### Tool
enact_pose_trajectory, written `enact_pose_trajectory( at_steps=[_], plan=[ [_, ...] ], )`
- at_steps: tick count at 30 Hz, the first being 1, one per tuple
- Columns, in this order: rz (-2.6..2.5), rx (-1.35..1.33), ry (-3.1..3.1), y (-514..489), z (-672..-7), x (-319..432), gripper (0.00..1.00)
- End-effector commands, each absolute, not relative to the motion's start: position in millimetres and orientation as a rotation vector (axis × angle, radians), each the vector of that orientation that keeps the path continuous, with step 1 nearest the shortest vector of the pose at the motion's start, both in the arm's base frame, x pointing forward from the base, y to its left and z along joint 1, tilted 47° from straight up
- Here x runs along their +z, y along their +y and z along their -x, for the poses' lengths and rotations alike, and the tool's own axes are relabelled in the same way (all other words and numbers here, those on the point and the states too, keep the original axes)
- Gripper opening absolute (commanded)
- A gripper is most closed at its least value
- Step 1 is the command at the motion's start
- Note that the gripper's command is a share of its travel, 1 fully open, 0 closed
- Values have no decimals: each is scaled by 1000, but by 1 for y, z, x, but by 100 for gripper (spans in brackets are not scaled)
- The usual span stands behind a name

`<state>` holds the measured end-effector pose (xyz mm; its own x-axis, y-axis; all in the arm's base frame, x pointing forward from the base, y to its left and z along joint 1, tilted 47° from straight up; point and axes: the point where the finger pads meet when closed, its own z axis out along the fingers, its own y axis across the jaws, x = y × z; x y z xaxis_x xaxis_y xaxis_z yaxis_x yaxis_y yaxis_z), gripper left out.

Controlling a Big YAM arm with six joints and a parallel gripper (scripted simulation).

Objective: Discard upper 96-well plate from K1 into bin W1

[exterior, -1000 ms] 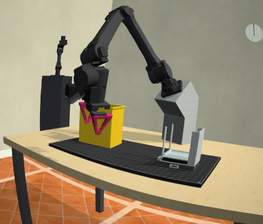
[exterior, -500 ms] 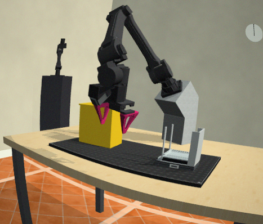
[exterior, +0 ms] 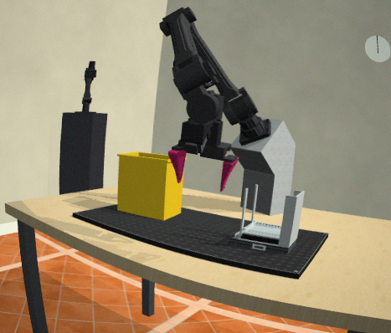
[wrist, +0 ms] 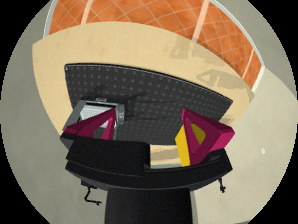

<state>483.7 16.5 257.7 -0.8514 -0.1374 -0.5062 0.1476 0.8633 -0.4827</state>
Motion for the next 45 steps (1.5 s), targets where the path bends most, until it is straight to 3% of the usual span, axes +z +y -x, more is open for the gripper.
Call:
enact_pose_trajectory(
  at_steps=[1,45],
  plan=[
    [85,-732,2467,15,-481,270,100],
    [1671,-1091,2062,169,-373,180,100]
  ],
)
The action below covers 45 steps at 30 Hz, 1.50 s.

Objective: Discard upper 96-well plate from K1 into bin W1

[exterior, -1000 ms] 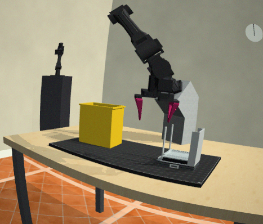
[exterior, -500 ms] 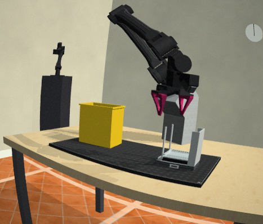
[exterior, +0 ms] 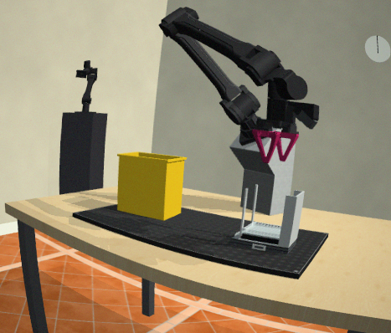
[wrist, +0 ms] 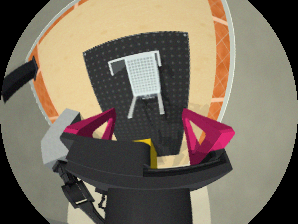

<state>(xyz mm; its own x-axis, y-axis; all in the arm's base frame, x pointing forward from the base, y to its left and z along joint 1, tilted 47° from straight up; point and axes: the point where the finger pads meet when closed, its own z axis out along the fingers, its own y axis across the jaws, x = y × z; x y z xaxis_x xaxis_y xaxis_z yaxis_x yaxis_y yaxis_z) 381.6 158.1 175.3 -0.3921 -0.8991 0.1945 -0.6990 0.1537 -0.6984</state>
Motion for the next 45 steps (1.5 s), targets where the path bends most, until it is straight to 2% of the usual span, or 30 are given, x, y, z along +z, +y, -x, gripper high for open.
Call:
enact_pose_trajectory(
  at_steps=[1,45],
  plan=[
    [1710,-1100,2037,171,-370,177,100],
    [1756,-1120,2057,150,-391,138,100]
  ],
)
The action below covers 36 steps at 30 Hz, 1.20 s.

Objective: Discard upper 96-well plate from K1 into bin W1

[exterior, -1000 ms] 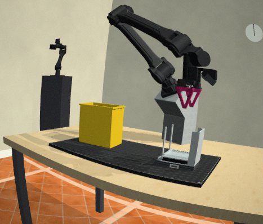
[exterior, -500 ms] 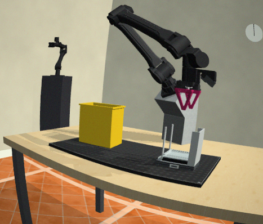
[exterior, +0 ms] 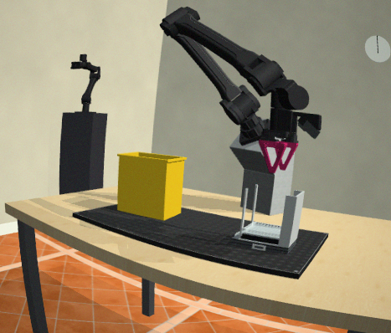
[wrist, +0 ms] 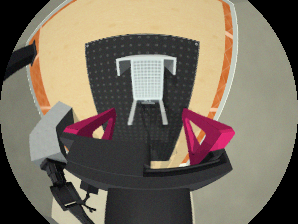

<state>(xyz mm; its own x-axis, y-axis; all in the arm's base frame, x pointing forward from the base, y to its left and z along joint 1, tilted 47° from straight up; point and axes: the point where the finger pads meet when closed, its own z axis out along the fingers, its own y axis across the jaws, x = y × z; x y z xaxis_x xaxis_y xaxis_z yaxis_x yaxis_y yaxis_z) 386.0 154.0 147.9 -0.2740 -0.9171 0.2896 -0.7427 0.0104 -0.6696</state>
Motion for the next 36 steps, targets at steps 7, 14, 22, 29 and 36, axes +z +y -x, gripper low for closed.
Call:
enact_pose_trajectory(
  at_steps=[7,14,22,29,36],
  plan=[
    [1757,-1120,2057,146,-398,130,100],
    [1757,-1120,2057,142,-403,124,100],
    [1757,-1120,2057,136,-410,115,100],
    [1758,-1121,2057,133,-415,109,100],
    [1758,-1121,2057,128,-422,101,100]
  ],
)
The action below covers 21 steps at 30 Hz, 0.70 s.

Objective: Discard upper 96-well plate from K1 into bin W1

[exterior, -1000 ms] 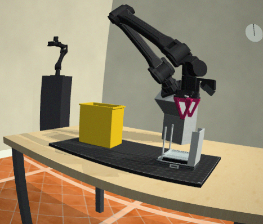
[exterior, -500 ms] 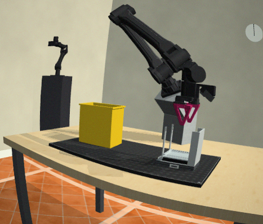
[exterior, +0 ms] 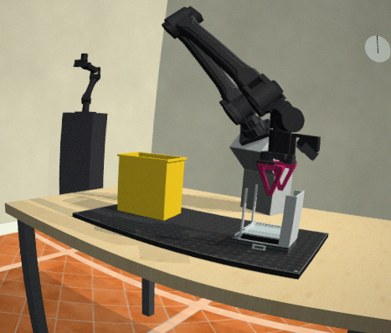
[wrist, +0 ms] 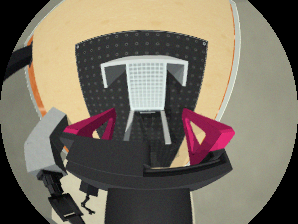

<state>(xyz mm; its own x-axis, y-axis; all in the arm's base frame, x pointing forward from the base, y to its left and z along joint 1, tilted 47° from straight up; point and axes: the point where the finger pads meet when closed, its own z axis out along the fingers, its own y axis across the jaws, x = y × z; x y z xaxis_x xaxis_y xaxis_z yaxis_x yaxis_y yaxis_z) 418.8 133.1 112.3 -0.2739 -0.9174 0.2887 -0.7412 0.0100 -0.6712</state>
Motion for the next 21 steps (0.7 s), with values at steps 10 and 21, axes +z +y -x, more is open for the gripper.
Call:
enact_pose_trajectory(
  at_steps=[10,21],
  plan=[
    [1758,-1121,2057,122,-430,91,100],
    [1759,-1121,2057,115,-441,78,100]
  ],
)
